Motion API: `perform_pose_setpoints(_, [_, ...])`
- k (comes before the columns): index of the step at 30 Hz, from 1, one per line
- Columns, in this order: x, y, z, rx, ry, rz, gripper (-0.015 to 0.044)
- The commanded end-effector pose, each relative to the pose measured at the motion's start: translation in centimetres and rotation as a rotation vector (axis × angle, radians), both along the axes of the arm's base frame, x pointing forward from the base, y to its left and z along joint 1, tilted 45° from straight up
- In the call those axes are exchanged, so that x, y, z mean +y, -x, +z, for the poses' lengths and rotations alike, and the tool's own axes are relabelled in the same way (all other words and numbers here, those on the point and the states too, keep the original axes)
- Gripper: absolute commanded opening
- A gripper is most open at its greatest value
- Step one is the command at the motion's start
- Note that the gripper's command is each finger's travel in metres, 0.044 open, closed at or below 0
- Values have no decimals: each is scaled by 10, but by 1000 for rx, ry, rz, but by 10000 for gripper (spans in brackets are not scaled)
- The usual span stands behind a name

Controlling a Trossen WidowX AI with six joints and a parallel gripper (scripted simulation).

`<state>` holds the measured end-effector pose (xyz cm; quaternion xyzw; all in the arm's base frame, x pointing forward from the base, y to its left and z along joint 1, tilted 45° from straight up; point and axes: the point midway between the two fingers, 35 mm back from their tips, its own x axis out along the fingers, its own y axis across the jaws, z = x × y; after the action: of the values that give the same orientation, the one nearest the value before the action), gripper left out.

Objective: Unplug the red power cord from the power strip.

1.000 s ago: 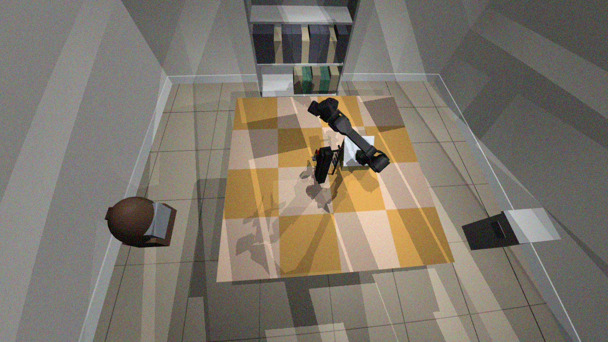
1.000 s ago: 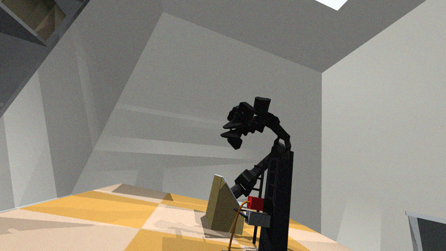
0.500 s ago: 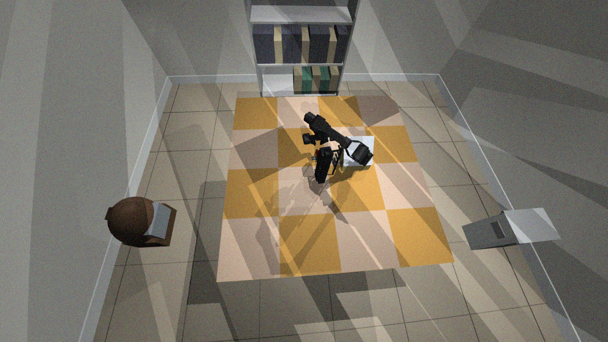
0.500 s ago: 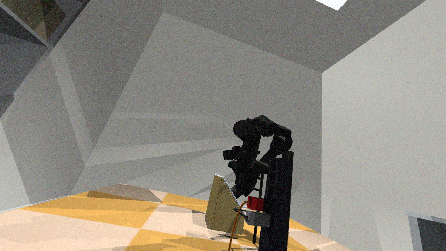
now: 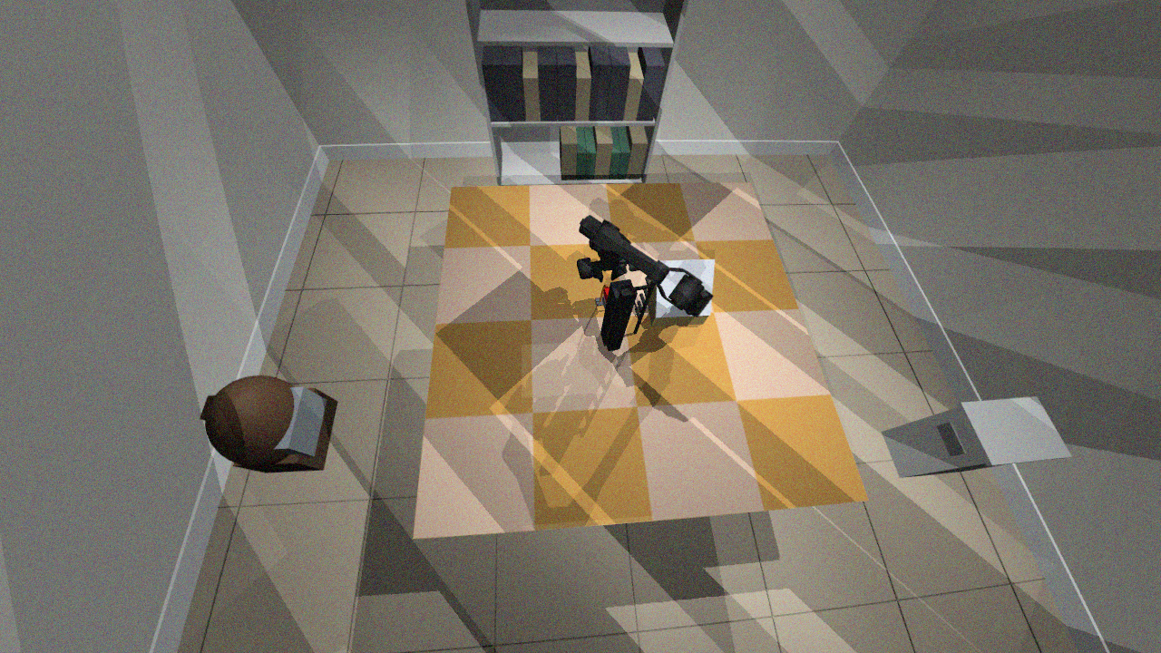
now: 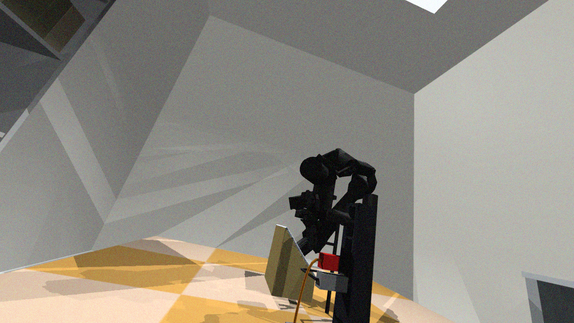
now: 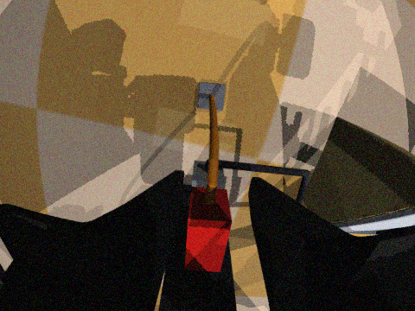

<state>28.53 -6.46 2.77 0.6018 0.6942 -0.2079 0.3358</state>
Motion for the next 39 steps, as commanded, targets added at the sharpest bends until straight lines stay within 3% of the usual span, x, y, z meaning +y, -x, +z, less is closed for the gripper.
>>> perform_pose_setpoints(1, [6, 1, 6, 0, -6, -2, 160])
perform_pose_setpoints(19, [26, 7, 25, 1, -7, -2, 160])
perform_pose_setpoints(38, [34, 8, 17, 0, -8, -2, 160])
perform_pose_setpoints(39, [32, 7, 18, -1, -3, 2, 134])
